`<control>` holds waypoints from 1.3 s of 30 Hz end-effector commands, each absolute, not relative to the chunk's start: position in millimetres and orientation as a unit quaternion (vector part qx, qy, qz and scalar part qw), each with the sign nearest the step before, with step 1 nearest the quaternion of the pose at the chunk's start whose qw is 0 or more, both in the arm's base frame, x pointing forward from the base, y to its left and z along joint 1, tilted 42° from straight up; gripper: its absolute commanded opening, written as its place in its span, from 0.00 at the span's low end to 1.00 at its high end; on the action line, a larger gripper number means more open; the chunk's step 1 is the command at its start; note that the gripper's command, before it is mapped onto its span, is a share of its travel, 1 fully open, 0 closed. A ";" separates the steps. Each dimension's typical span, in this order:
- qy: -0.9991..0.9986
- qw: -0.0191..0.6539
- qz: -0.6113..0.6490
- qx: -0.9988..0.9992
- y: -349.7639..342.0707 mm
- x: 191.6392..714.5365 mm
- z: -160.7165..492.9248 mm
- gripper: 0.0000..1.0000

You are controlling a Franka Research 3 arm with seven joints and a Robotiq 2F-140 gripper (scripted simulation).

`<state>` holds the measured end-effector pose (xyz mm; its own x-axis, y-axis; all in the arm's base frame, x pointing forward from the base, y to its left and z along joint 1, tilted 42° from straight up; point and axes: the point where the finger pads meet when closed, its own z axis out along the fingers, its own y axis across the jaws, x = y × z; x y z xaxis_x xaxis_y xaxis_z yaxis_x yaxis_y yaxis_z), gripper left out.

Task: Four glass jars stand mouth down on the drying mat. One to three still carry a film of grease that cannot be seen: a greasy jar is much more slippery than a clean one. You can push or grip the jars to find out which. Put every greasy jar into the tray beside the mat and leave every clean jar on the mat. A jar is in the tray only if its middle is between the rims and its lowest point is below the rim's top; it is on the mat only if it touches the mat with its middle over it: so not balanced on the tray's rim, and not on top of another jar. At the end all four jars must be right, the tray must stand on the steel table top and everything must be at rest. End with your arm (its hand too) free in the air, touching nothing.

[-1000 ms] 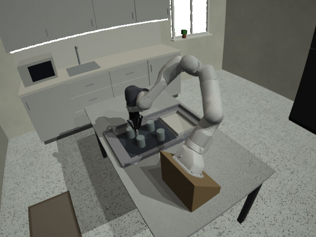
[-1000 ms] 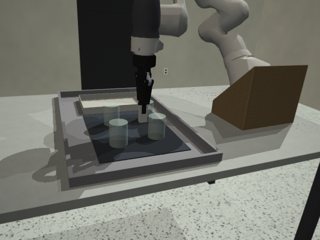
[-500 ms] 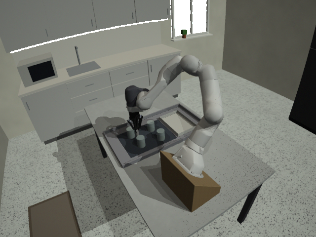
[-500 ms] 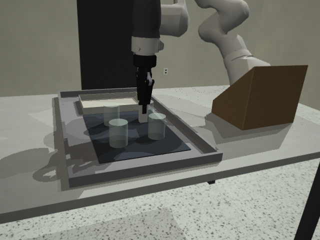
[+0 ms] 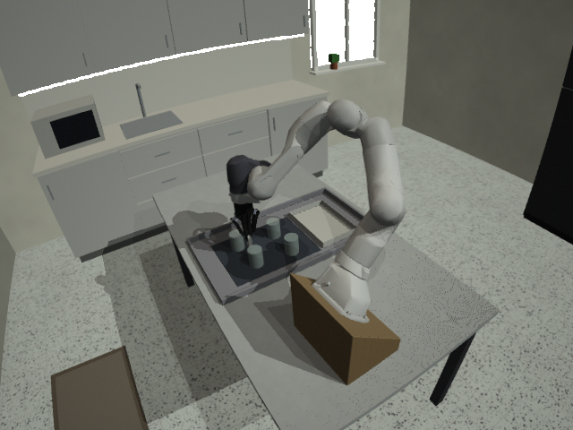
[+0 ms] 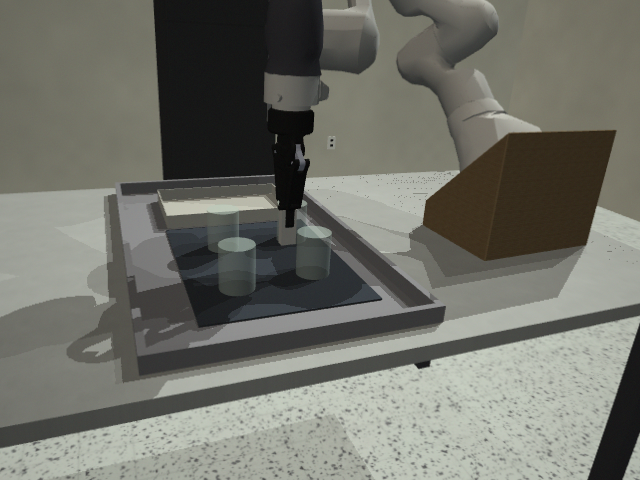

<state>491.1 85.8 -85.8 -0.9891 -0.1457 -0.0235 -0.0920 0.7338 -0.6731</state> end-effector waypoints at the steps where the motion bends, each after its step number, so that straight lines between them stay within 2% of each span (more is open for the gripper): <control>1: 0.931 0.040 -0.358 -0.063 86.5 491.1 -85.6 0.00; 39: 0.931 0.040 -0.358 -0.063 85.9 486.7 -85.7 0.00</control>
<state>486.8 85.1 -85.9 -0.9891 -0.1456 -0.0237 -0.0918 0.7338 -0.6731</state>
